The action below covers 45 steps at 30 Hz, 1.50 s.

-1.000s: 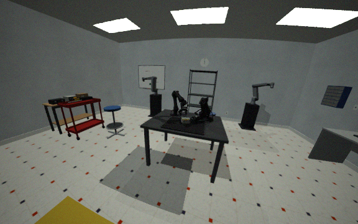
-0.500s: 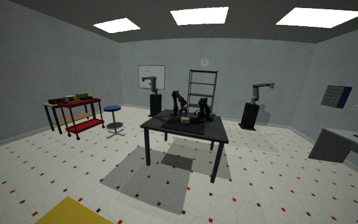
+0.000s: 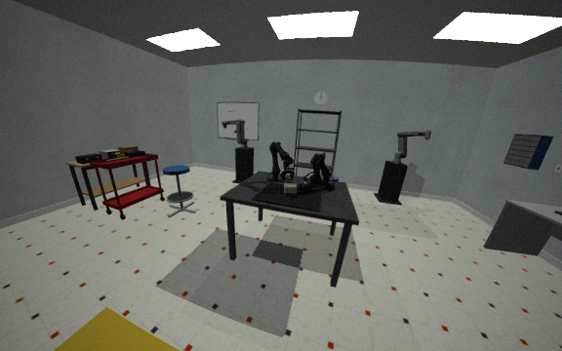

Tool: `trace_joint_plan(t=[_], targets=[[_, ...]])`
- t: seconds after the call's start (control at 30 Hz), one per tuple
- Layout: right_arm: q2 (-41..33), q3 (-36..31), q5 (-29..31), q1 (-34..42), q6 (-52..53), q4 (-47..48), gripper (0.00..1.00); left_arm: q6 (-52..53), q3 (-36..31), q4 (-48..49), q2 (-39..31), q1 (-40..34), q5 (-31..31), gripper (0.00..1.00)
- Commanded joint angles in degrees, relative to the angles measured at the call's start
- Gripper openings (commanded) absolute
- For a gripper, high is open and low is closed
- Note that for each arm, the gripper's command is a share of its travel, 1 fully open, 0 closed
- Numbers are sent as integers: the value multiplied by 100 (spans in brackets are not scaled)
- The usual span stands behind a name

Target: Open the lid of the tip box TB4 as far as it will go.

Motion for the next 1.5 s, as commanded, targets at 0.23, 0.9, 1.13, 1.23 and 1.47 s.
trace_joint_plan(t=[0.23, 0.9, 1.13, 1.23, 1.47], targets=[[-834, 385, 39, 224, 45, -1113, 100, -9, 94, 47, 9, -31, -12, 100], [-3767, 1714, -32, 806, -14, -3142, 100, -9, 94, 47, 9, -31, -12, 100], [-3812, 1757, 16, 884, 33, -3078, 100, -9, 94, 47, 9, -31, -12, 100], [-3812, 1757, 23, 893, 38, -3079, 100, -9, 94, 47, 9, -31, -12, 100], [-3813, 1758, 29, 899, 42, -3080, 100, -7, 74, 47, -10, -21, -3, 100]])
